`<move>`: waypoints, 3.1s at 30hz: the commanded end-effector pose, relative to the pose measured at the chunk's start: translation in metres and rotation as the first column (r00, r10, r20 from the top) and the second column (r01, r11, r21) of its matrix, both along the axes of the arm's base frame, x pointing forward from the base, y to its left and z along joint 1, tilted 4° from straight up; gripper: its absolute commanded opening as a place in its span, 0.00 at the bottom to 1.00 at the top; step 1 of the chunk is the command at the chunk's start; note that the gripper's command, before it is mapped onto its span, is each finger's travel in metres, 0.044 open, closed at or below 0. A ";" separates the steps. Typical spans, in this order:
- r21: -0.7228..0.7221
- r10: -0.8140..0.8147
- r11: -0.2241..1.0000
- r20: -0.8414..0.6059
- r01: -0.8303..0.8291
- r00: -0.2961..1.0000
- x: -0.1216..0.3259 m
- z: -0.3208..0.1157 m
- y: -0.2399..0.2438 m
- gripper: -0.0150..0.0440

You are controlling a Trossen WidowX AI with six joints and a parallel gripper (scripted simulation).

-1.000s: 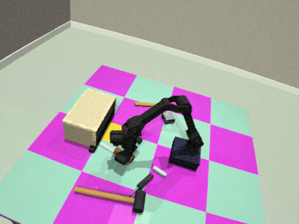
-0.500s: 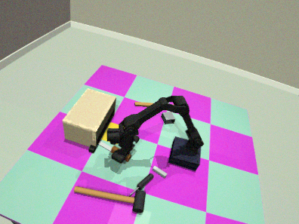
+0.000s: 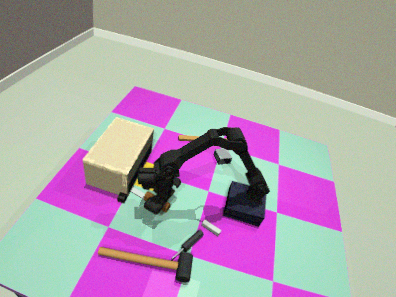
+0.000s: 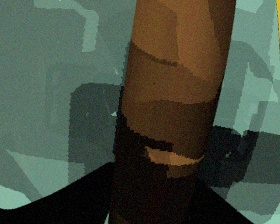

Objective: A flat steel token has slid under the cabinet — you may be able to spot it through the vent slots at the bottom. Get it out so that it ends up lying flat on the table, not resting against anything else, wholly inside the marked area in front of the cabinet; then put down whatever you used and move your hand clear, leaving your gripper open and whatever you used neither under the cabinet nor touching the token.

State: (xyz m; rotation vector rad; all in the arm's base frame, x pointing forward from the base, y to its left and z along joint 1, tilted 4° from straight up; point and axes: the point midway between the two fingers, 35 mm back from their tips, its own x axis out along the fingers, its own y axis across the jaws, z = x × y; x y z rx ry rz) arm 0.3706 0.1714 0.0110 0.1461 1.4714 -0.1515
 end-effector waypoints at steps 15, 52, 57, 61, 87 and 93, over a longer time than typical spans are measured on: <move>0.001 0.002 1.000 0.004 -0.002 1.000 0.019 0.002 -0.006 0.25; -0.003 0.002 1.000 0.003 -0.002 1.000 0.012 0.001 -0.043 0.25; -0.003 0.002 1.000 0.003 -0.002 1.000 0.011 0.001 -0.047 0.25; -0.003 0.002 1.000 0.003 -0.002 1.000 0.011 0.001 -0.051 0.25; -0.005 0.002 1.000 0.003 -0.002 1.000 0.006 0.000 -0.076 0.25; -0.006 0.002 1.000 0.003 -0.002 1.000 0.004 0.000 -0.083 0.25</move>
